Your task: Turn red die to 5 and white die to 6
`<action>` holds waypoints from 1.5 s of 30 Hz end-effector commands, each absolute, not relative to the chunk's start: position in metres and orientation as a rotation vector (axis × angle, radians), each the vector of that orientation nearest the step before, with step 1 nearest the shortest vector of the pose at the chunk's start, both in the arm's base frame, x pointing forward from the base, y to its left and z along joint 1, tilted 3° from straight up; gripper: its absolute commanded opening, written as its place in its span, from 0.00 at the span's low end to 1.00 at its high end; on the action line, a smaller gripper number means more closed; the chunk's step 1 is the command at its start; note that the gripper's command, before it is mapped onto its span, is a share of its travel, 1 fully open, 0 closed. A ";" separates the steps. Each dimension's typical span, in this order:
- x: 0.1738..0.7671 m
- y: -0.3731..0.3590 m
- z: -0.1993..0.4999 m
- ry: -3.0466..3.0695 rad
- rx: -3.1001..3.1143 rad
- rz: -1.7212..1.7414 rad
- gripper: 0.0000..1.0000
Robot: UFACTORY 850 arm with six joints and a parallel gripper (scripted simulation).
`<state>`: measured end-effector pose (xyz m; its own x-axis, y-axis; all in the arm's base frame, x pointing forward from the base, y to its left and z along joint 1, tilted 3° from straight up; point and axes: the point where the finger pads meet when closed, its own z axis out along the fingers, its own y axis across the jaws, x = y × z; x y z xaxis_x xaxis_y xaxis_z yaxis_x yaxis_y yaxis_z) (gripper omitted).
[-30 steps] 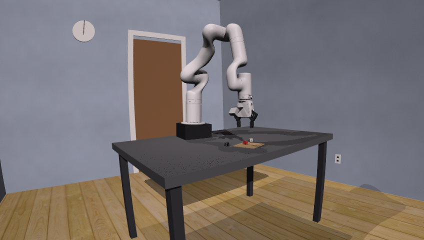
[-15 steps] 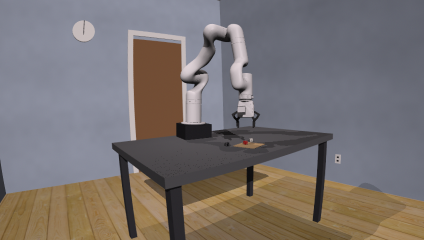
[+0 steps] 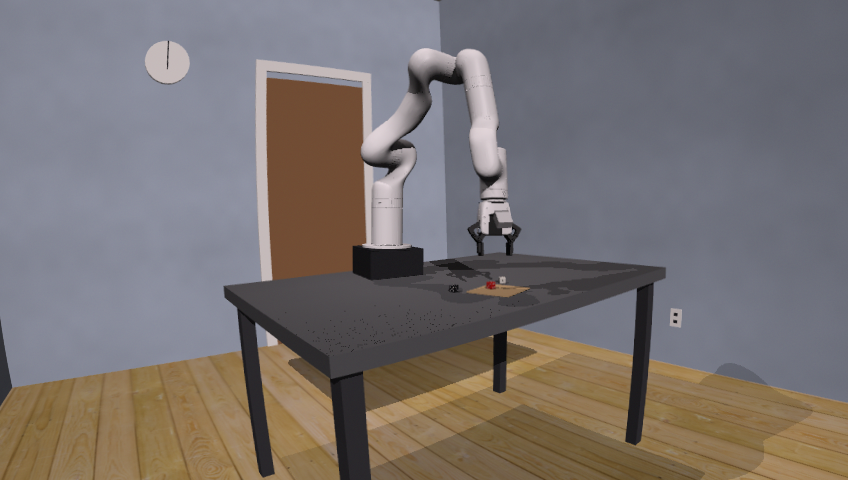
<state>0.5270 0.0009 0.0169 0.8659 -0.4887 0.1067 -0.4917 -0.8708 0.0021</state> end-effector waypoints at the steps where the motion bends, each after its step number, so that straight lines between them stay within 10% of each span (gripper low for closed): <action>1: 0.530 0.004 0.018 -0.578 3.034 0.202 1.00; 45: 0.525 0.072 0.014 1.591 2.632 0.250 1.00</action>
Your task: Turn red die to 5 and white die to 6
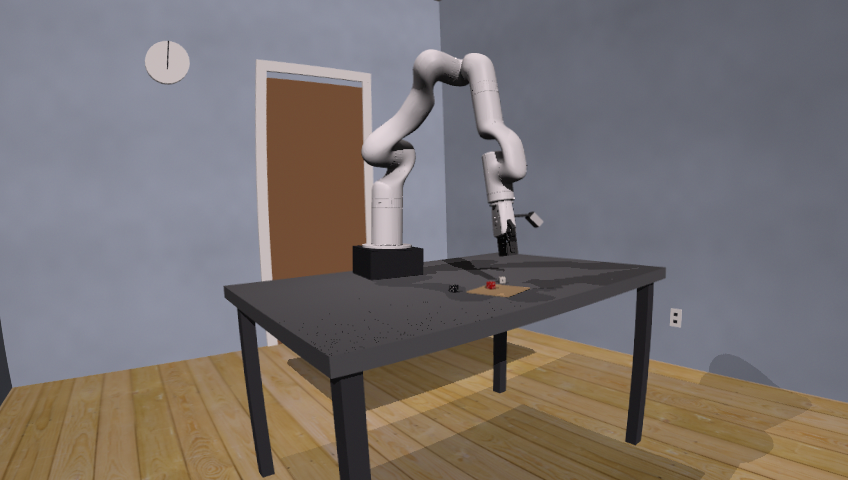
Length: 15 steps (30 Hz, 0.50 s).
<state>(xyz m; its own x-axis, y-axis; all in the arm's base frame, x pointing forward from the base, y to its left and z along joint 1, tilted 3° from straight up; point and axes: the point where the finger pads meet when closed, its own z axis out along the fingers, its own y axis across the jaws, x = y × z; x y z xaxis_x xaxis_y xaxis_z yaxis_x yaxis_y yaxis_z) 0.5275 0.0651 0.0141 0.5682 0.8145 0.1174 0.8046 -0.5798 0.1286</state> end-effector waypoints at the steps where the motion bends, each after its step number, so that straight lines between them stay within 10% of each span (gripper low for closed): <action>1: 0.524 0.073 0.014 1.644 2.600 0.248 1.00; 15: 0.508 0.092 0.012 2.194 2.181 0.208 1.00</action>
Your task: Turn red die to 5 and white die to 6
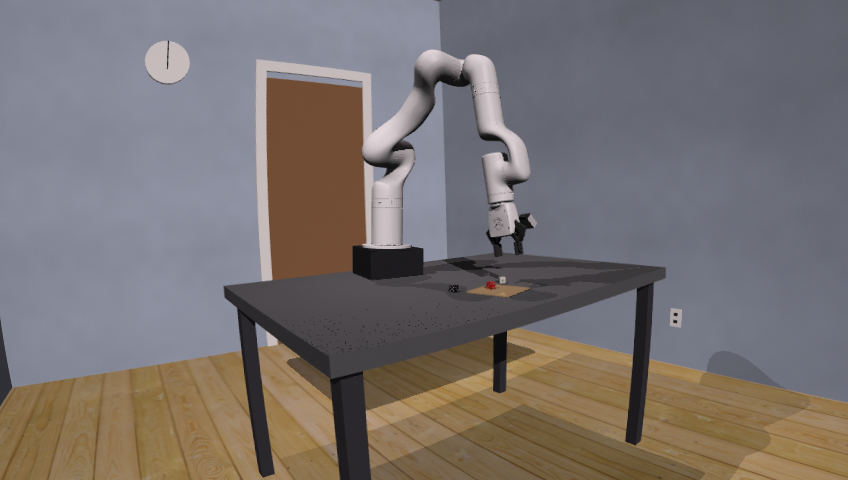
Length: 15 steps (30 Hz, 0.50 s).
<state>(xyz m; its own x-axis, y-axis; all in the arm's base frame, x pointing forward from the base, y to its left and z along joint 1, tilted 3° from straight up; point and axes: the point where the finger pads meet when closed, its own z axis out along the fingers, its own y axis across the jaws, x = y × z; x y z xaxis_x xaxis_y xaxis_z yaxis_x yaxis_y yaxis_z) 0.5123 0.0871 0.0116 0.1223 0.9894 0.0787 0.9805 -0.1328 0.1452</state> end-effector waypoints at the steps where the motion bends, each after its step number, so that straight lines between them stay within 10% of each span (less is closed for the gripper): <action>1: 0.507 0.094 0.011 2.236 2.142 0.204 1.00; 15: 0.488 0.105 0.009 2.654 1.638 0.144 1.00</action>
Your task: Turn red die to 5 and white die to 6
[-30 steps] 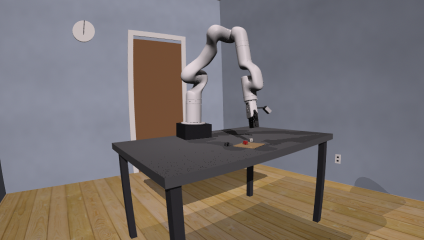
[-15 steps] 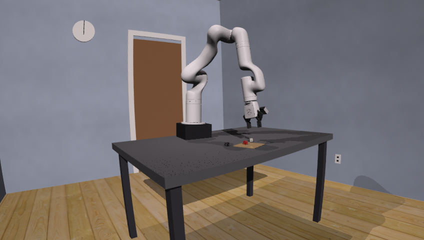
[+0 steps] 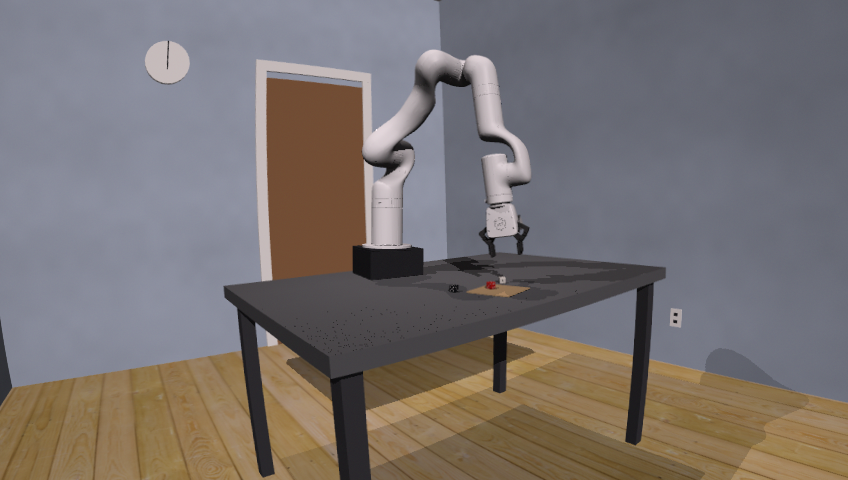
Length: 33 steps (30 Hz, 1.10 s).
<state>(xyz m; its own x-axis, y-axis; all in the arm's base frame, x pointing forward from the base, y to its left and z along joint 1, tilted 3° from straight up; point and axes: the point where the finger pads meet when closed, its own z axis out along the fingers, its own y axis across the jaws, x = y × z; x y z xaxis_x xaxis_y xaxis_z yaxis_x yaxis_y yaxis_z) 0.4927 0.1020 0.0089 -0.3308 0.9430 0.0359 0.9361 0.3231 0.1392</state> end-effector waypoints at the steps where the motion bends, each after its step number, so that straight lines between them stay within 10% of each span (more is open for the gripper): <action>1: 0.486 0.106 0.009 2.683 1.594 0.138 1.00; 23: 0.469 0.109 0.007 2.958 1.063 0.067 1.00; 24: 0.469 0.109 0.007 2.958 1.063 0.067 0.36; 33: 0.469 0.109 0.007 2.958 1.063 0.067 0.36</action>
<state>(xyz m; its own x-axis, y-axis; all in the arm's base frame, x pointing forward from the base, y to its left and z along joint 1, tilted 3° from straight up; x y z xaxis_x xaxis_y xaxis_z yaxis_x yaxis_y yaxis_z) 0.4678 0.1090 0.0060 -0.7713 0.6365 0.0046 0.6338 0.7674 0.0968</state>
